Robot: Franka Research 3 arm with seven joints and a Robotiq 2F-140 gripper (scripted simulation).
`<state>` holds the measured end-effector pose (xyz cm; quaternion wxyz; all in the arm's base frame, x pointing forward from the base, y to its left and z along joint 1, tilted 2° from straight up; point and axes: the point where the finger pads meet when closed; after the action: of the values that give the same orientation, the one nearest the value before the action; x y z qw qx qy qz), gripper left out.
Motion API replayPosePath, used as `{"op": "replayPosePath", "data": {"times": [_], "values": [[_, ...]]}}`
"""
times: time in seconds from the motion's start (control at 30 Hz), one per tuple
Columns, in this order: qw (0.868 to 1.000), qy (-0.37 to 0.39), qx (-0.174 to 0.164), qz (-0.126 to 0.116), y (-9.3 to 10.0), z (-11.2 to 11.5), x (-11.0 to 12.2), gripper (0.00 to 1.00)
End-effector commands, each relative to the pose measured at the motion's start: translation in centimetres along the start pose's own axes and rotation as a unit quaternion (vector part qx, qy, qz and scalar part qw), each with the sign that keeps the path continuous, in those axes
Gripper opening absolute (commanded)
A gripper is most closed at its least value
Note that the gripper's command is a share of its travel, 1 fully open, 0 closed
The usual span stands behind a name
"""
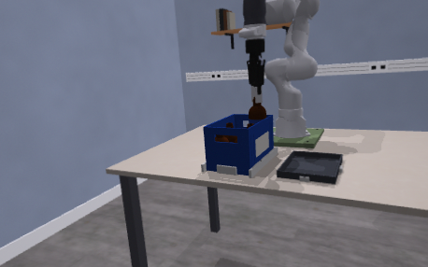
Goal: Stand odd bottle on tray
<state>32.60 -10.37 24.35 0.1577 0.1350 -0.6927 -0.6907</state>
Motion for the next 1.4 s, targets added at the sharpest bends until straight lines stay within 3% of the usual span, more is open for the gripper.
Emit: {"op": "replayPosePath", "data": {"times": [0.0,0.67,1.37], "values": [[1.000,0.002,-0.001,0.000,0.6,0.2,0.0,0.10],[1.000,0.002,-0.001,0.000,2.4,0.2,0.0,0.10],[1.000,0.002,-0.001,0.000,2.7,0.3,0.0,0.10]]}}
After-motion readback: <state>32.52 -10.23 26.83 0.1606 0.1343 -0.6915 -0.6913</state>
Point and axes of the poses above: the point where the finger pads meet when closed, its own y axis back along the fingers, its own x axis across the jaws, z = x × y, and after that the axes turned 11 degrees about -y, right-handed
